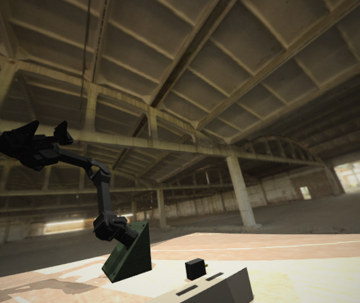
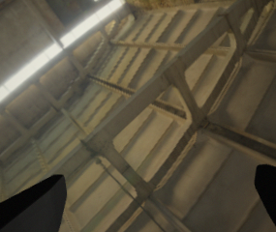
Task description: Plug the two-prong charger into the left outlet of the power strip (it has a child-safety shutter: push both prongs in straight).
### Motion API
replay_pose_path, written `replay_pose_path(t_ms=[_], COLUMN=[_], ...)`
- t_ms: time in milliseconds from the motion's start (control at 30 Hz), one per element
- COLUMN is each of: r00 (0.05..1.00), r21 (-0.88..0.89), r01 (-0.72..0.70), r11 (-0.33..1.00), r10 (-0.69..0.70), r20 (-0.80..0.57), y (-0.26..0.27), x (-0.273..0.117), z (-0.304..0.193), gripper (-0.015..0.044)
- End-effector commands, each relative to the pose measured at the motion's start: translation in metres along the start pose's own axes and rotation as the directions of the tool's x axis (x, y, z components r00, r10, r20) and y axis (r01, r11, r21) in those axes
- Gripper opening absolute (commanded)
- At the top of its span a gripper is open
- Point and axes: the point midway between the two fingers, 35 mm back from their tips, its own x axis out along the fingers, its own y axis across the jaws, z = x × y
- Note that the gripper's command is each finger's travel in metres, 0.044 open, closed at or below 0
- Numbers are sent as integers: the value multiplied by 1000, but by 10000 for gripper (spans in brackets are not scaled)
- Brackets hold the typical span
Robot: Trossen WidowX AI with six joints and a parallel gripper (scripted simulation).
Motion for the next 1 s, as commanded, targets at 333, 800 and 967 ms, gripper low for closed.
replay_pose_path(t_ms=[333,800,967], r00=[998,989,980], r21=[-86,-107,-158], r01=[19,107,139], r11=[996,988,978], r10=[-14,-95,-112], r20=[58,114,167], y=[38,62,77], x=[7,24,36], z=[22,51,69], gripper=[440,440,440])
